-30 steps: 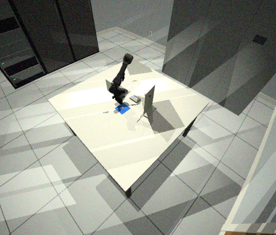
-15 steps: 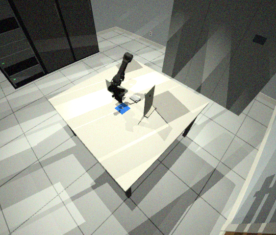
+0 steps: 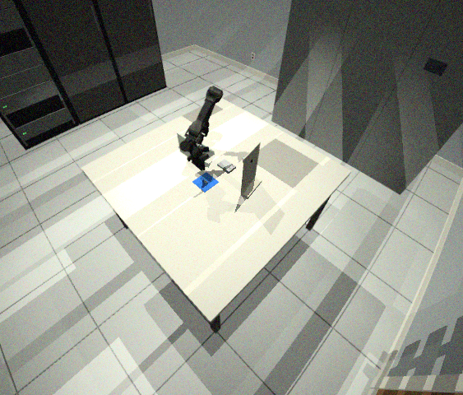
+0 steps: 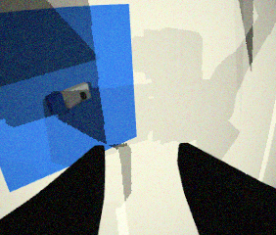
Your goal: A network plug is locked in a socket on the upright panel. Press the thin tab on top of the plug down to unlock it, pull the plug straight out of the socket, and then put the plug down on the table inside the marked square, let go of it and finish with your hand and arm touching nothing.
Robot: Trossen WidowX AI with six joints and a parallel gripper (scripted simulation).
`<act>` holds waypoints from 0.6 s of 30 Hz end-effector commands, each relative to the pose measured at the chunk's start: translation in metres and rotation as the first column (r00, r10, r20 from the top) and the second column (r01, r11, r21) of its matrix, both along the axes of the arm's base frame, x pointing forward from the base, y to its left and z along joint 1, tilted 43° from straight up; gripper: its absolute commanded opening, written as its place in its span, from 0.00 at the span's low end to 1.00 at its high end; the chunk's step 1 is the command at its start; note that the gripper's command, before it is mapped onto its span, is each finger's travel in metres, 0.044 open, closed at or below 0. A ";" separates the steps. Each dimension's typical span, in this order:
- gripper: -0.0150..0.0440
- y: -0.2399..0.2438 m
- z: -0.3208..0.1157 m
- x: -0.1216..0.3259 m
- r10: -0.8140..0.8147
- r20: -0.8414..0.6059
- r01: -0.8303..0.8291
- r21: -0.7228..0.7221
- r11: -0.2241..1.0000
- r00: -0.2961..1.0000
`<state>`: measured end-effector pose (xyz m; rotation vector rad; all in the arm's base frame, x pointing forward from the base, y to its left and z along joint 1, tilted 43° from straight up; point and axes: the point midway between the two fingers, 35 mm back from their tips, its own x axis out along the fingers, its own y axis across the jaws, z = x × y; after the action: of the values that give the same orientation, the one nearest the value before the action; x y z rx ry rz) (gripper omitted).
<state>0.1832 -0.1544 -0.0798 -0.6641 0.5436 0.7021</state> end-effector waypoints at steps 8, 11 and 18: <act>0.52 -0.011 0.014 -0.003 0.004 0.000 -0.004 -0.009 1.000 1.000; 0.52 -0.014 0.018 -0.004 0.004 0.000 -0.004 -0.009 1.000 1.000; 0.52 -0.015 0.021 -0.005 0.000 0.001 0.000 0.001 1.000 1.000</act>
<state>0.1782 -0.1689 -0.0592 -0.6662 0.5421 0.7004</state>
